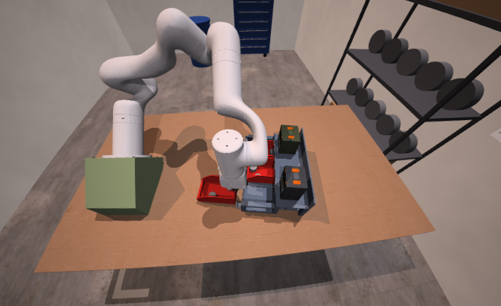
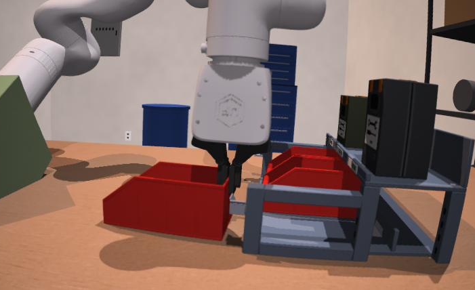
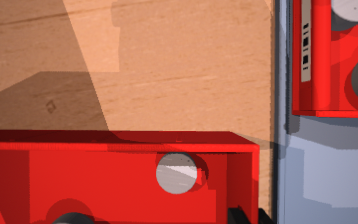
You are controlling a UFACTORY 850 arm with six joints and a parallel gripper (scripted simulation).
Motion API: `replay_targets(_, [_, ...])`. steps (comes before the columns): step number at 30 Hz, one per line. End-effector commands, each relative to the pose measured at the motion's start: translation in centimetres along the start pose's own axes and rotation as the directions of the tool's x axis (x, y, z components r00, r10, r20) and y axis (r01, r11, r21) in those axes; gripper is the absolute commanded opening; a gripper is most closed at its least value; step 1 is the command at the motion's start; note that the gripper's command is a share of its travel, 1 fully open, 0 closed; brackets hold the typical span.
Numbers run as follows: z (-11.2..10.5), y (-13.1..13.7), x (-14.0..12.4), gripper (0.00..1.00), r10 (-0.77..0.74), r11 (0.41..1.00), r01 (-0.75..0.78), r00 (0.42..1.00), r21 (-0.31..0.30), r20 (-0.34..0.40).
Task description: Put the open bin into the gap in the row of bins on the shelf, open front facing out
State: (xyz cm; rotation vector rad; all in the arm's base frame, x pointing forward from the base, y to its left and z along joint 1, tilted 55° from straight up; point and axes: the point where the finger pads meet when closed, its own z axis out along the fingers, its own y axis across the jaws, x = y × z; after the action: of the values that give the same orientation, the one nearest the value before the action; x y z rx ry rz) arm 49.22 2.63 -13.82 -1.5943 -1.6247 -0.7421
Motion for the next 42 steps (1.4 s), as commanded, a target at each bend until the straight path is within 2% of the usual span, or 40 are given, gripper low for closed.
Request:
replay_targets(1, [-0.1, 0.1, 0.0, 0.0, -0.001, 1.0, 0.001, 1.0, -0.002, 0.001])
replay_targets(10, [-0.9, 0.1, 0.0, 0.0, -0.001, 1.0, 0.001, 1.0, -0.002, 0.001])
replay_targets(22, [-0.9, 0.1, 0.0, 0.0, -0.001, 1.0, 0.001, 1.0, -0.002, 0.001])
replay_targets(27, [-2.1, 0.1, 0.0, 0.0, -0.001, 1.0, 0.001, 1.0, -0.002, 0.001])
replay_targets(42, [-2.0, 0.1, 0.0, 0.0, -0.001, 1.0, 0.001, 1.0, -0.002, 0.001])
